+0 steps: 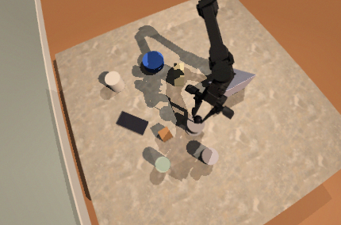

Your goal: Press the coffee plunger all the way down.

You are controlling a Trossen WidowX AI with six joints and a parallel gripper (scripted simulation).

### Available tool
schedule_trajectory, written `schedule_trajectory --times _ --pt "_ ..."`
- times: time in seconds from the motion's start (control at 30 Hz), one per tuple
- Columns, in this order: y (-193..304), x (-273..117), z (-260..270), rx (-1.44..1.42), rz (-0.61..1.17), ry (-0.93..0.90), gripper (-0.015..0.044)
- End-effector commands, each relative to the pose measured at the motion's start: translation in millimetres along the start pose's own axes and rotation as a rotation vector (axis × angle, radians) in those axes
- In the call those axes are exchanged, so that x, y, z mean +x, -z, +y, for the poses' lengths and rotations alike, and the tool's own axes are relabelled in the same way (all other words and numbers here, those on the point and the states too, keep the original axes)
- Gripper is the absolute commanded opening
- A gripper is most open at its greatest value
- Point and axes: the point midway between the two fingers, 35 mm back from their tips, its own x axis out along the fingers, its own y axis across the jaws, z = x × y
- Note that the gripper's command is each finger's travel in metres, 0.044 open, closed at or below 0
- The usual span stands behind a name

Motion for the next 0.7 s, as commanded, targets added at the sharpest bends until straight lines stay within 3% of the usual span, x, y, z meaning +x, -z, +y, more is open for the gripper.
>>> schedule_trajectory --times 0.0,0.67 --pt "30 12 0 -0.035 0.066 0.0 0.0127" --pt "53 30 -3 -0.036 0.063 0.003 0.0127"
